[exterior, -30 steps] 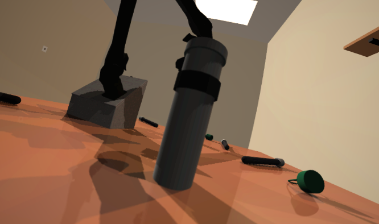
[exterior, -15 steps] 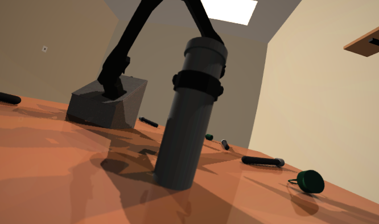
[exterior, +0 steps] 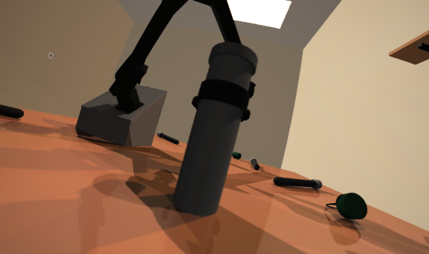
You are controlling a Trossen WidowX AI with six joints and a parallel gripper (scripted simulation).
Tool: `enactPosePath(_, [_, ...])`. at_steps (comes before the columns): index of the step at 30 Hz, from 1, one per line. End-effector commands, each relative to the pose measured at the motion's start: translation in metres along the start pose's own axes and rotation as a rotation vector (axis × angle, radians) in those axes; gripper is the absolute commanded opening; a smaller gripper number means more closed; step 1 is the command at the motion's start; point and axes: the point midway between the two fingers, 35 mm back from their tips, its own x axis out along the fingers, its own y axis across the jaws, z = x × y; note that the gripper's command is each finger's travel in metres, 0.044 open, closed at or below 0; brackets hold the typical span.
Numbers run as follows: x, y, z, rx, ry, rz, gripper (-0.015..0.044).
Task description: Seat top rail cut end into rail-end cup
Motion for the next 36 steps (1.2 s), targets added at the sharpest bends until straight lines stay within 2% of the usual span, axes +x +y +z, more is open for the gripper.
enactPosePath(1, [0.01, 0.0, 0.0, -0.006, -0.004, 0.004, 0.044])
enactPosePath(36, [0.062, 0.001, 0.001, -0.006, -0.006, 0.004, 0.044])
